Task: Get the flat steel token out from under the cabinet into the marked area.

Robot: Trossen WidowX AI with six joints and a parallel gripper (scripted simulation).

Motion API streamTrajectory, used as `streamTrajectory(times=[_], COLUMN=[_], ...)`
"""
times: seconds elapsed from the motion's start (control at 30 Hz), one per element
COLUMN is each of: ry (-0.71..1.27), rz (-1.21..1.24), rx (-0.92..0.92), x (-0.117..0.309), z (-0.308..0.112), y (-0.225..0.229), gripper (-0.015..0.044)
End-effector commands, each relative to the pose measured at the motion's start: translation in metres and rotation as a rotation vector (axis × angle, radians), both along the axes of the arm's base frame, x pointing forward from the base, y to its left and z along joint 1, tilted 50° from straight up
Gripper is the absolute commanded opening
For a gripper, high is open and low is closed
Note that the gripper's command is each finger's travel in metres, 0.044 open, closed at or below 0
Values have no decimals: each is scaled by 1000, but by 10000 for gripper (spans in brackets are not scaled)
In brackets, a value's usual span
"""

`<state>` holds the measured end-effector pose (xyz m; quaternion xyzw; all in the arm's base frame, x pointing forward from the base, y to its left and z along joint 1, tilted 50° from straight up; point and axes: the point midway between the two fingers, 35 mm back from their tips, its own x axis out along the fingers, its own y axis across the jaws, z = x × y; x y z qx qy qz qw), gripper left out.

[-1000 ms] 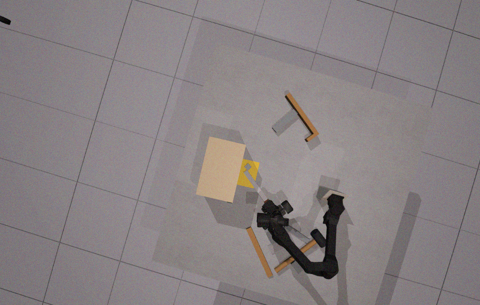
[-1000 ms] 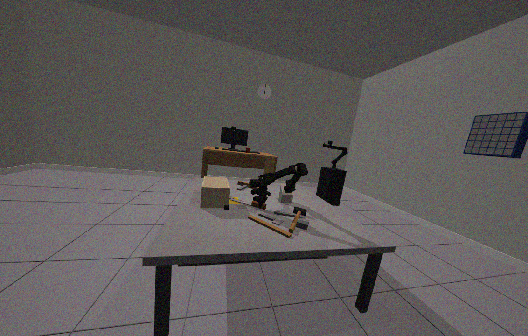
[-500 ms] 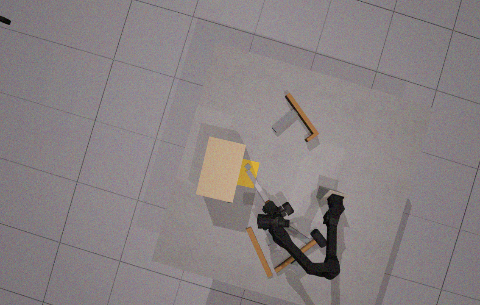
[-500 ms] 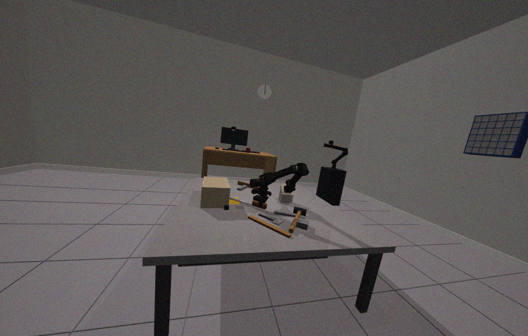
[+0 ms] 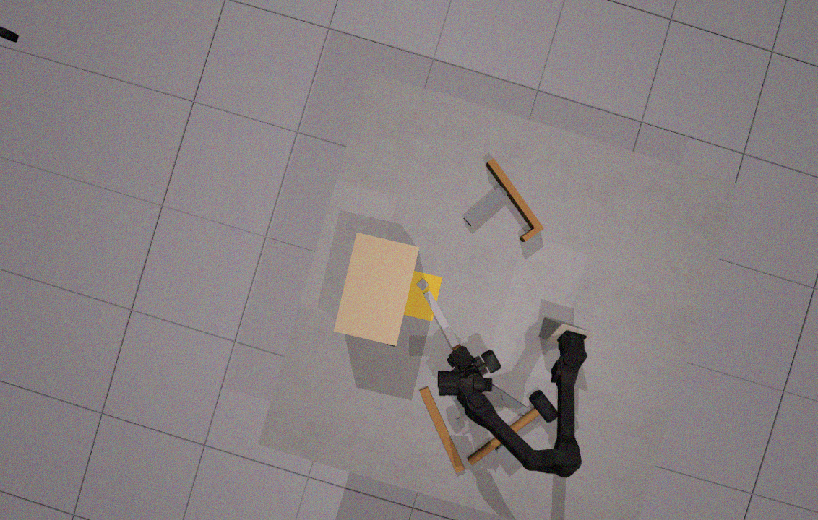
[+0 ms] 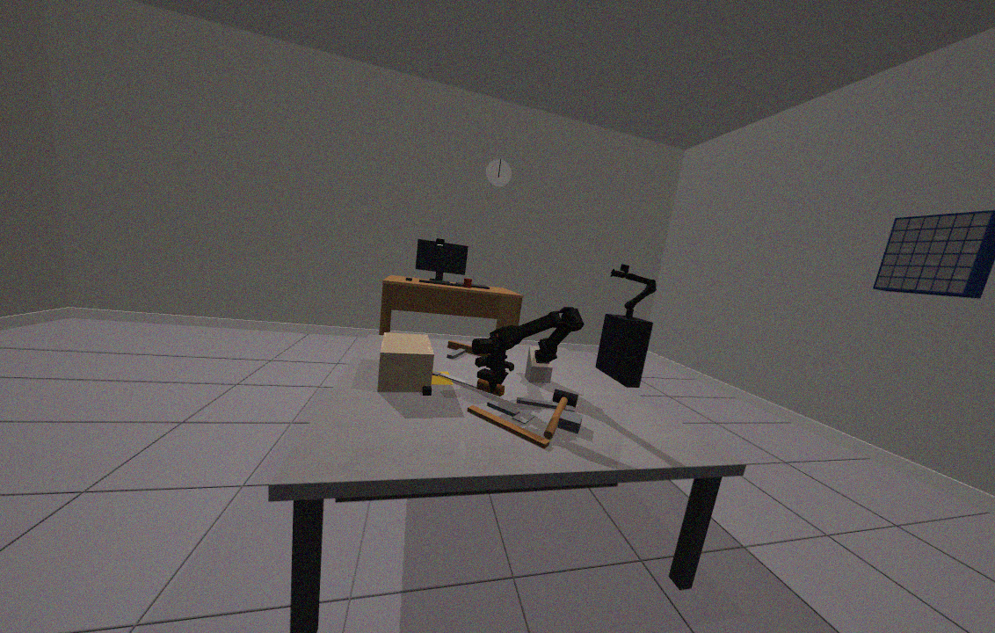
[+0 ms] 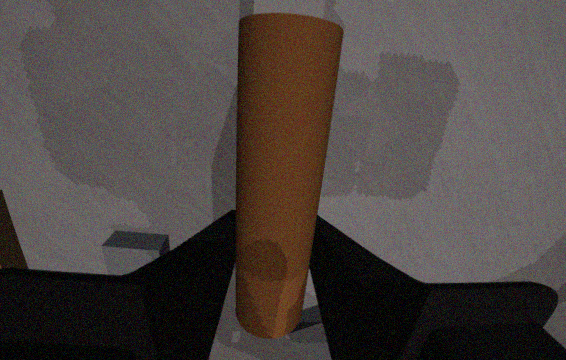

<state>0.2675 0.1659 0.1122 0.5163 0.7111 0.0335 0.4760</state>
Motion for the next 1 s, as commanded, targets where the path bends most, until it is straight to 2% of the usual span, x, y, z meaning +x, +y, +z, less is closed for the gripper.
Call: streamTrajectory(times=[0.0,0.97], ry=[-20,4], rz=[-24,-46], rx=[-6,-4], x=[5,7], z=[12,45], y=[0,28], gripper=[0,0])
